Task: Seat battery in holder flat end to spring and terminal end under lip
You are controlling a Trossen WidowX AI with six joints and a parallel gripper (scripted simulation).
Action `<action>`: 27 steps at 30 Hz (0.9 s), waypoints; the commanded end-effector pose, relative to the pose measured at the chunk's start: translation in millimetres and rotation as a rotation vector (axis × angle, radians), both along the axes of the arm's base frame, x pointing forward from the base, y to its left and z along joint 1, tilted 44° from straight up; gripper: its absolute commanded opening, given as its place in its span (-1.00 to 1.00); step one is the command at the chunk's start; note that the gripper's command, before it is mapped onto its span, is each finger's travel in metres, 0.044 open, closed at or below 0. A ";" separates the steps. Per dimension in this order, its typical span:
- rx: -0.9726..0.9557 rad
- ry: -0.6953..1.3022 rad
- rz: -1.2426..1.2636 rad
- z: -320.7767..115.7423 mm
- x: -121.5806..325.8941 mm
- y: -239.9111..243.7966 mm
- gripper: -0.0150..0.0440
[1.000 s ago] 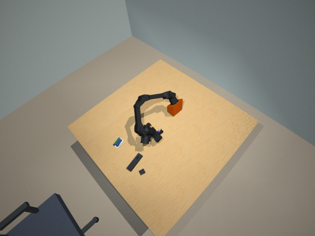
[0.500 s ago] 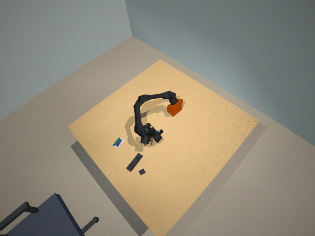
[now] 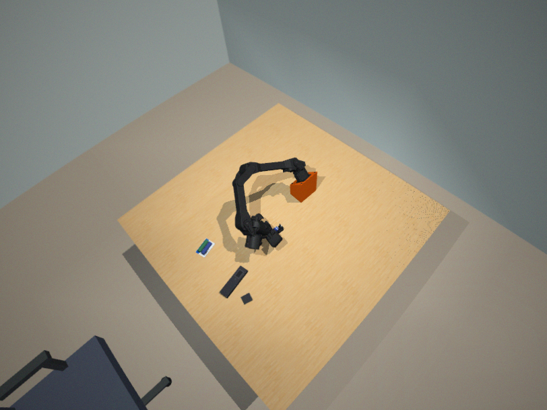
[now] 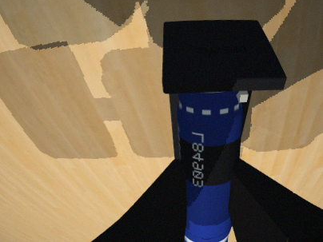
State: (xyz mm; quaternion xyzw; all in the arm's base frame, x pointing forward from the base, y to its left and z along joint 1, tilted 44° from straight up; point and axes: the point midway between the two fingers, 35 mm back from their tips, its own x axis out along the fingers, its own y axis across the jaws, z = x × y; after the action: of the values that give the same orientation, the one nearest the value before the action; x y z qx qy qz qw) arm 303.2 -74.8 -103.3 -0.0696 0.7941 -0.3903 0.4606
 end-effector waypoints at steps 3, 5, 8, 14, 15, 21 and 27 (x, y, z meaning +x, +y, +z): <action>-0.010 -0.037 0.033 -2.4 3.1 -1.7 -0.29; -0.011 -0.044 0.040 -2.9 2.8 -1.7 -0.29; -0.014 -0.053 0.051 -3.6 2.4 -1.7 -0.29; -0.019 -0.072 0.071 -4.9 1.5 -1.8 -0.29; -0.019 -0.075 0.074 -5.1 1.3 -1.9 -0.29; -0.025 -0.093 0.095 -6.2 0.3 -2.0 -0.29; -0.029 -0.110 0.115 -7.0 -0.8 -2.3 -0.29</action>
State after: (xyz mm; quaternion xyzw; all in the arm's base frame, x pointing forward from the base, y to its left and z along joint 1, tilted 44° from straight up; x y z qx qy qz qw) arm 298.6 -75.4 -109.2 -0.0955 0.7664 -0.3791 0.5097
